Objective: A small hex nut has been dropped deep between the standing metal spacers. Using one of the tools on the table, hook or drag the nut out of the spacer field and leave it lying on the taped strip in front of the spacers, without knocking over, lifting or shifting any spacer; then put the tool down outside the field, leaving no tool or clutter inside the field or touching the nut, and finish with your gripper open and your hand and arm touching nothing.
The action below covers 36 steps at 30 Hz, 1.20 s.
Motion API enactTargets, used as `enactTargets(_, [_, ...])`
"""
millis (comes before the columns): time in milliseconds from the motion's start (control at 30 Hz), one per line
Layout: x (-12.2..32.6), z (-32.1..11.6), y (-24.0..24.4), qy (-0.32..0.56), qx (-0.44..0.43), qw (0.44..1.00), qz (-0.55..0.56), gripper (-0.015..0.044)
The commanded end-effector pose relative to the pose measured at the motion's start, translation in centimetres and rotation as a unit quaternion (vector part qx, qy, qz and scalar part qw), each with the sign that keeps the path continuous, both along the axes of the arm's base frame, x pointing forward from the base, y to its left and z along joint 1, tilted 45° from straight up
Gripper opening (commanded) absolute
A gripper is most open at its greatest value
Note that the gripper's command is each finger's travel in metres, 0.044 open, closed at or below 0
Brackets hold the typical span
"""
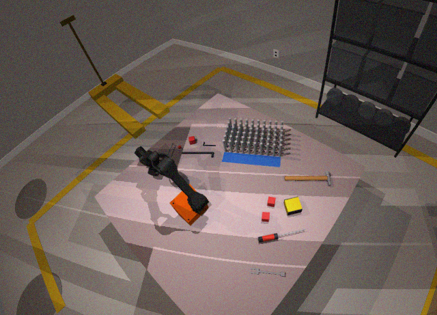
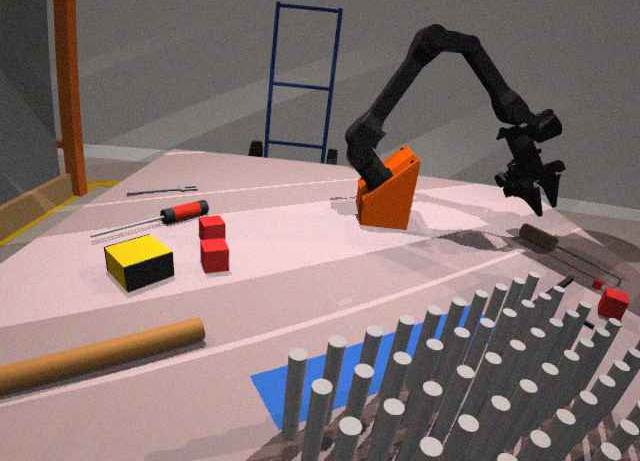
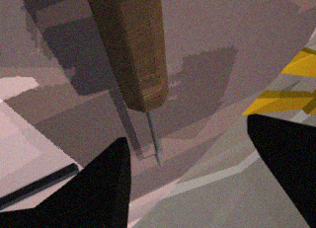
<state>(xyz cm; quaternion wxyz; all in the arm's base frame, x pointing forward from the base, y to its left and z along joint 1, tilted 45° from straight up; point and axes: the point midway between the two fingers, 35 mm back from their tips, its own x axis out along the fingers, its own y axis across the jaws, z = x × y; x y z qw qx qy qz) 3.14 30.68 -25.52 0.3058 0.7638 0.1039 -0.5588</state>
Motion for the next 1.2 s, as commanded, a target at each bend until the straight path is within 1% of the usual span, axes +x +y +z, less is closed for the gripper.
enactTargets(0, [0.0, 0.0, 0.0, 0.000, 0.001, 1.000, 0.000, 0.0280])
enactTargets(200, [0.0, -0.1, 0.0, 0.000, 0.001, 1.000, 0.000, 0.0280])
enactTargets(1167, [0.0, -3.6, -3.2, 0.000, 0.001, 1.000, 0.000, 0.0280])
